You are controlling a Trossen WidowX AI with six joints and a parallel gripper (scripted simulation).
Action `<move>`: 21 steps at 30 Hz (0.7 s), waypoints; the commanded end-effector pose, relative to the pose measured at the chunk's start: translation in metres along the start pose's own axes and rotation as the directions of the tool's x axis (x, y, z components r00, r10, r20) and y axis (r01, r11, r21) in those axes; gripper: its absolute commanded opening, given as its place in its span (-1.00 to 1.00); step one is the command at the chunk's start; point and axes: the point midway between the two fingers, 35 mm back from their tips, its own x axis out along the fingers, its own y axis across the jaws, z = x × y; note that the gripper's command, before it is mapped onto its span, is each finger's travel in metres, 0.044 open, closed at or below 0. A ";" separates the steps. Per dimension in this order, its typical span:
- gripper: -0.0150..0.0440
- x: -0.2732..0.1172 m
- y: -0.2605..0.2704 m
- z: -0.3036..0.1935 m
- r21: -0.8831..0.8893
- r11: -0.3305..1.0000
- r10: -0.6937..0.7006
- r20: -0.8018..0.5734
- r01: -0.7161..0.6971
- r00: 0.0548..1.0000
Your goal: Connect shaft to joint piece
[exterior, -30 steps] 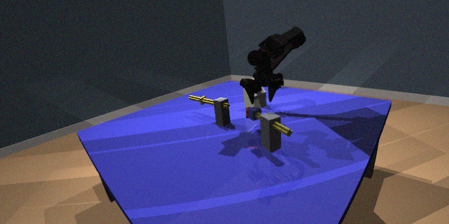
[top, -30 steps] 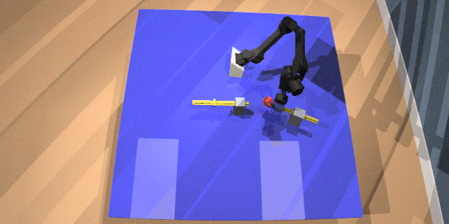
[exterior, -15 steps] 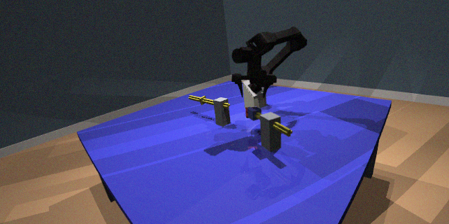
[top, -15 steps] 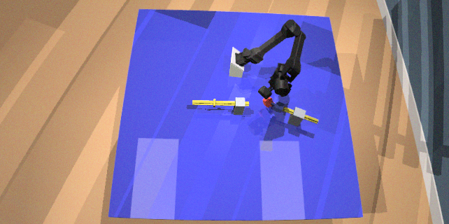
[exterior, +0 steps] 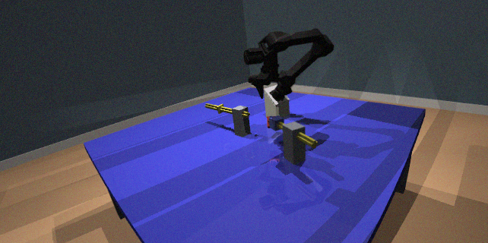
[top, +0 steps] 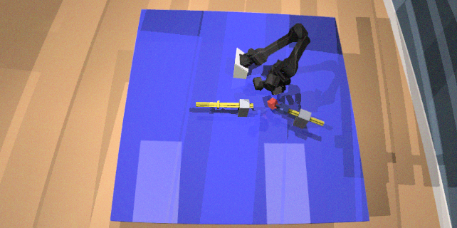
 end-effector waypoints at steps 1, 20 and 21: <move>1.00 -0.002 -0.004 -0.008 0.119 0.993 0.027 -0.006 -0.027 1.000; 1.00 0.003 -0.009 -0.018 -0.002 0.996 0.093 0.084 -0.093 0.992; 1.00 0.004 -0.009 -0.018 -0.028 0.995 0.096 0.093 -0.094 0.991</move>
